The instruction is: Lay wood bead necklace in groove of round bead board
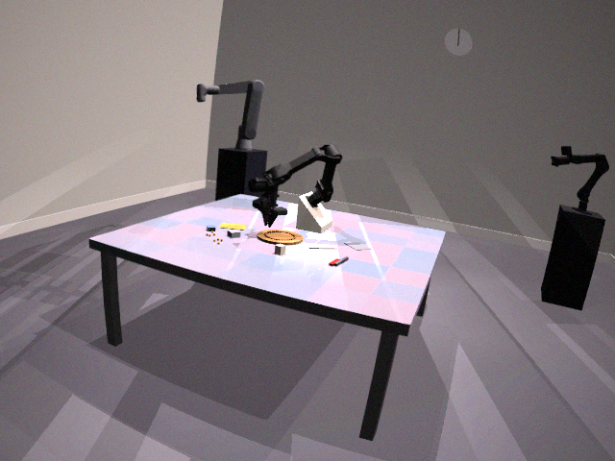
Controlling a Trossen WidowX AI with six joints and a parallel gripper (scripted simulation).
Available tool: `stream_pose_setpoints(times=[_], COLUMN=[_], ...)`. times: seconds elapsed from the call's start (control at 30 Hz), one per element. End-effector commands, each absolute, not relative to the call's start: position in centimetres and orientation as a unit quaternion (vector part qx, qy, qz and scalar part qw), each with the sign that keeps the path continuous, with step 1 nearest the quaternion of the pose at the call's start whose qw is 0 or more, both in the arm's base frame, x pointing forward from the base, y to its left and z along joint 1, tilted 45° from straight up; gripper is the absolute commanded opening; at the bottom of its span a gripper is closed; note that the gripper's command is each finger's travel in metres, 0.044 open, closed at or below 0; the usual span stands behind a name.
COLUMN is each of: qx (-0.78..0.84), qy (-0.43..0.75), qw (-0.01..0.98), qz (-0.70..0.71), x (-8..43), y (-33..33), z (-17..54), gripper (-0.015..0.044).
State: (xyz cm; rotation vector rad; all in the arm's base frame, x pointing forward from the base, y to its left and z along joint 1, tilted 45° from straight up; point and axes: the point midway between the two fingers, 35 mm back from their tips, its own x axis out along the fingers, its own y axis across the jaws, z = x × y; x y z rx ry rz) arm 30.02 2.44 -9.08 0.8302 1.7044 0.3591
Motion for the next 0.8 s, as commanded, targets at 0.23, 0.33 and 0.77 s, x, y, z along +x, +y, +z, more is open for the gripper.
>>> stream_pose_setpoints(times=[0.23, 0.33, 0.77], qx=[0.356, 0.357, 0.354], qy=[0.731, 0.731, 0.73], qw=[0.562, 0.561, 0.563], qz=[0.153, 0.153, 0.154], x=[29.4, 29.3, 29.3], y=[3.9, 4.2, 4.4], z=[-10.3, -10.6, -10.9], gripper=[0.012, 0.012, 0.0067])
